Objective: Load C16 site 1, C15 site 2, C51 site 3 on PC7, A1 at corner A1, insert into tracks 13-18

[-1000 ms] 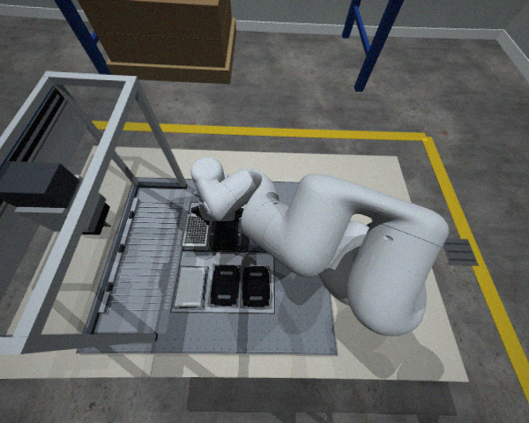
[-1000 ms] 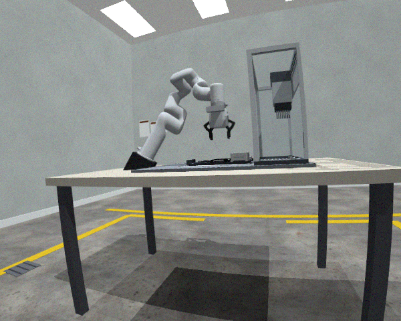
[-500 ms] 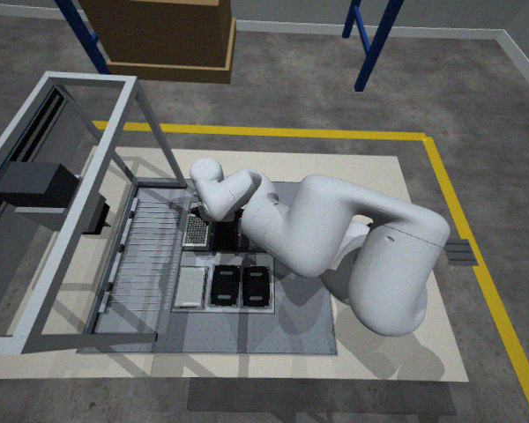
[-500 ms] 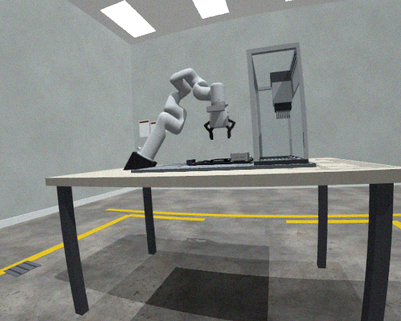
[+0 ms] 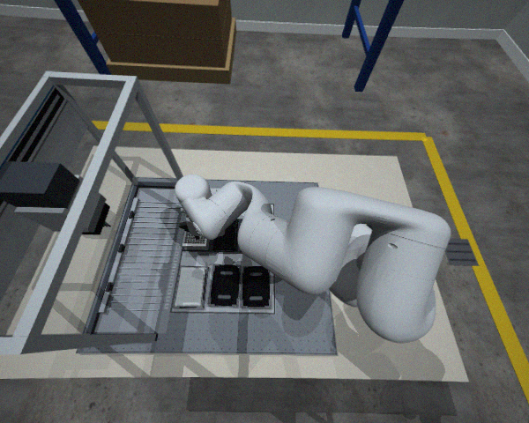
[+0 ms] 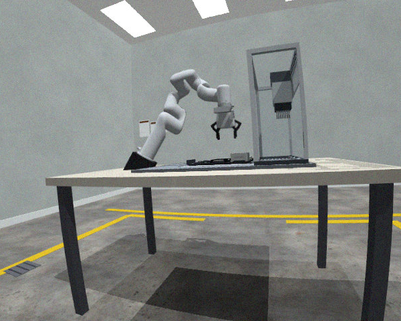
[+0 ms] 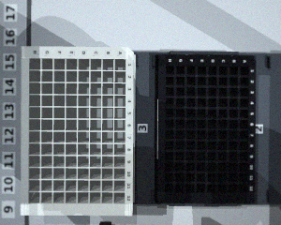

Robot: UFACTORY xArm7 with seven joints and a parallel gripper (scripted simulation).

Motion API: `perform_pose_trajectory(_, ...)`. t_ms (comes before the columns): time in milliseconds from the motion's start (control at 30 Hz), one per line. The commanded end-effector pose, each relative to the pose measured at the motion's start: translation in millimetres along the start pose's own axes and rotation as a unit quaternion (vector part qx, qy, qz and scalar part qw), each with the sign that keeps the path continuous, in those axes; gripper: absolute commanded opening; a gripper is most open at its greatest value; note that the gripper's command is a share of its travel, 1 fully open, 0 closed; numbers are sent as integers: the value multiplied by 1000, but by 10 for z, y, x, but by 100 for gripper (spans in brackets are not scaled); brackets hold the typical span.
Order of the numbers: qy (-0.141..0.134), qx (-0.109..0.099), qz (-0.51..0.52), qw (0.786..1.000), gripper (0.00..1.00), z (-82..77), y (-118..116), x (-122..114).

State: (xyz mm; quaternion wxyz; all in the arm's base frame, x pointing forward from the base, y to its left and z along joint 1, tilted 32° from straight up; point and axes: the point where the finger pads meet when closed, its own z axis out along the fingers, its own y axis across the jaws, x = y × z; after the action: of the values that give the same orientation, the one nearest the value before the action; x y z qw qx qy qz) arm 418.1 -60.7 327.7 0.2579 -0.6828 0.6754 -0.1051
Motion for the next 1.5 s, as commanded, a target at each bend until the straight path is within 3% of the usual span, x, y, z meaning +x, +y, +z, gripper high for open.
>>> perform_pose_trajectory(0, 1, 1, 1, 1000, 100, -13, -168, -271)
perform_pose_trajectory(1000, 1, 1, 1, 1000, 100, -17, -780, -1414)
perform_pose_trajectory(1467, 1, 1, 1, 1000, 100, -17, -779, -1414)
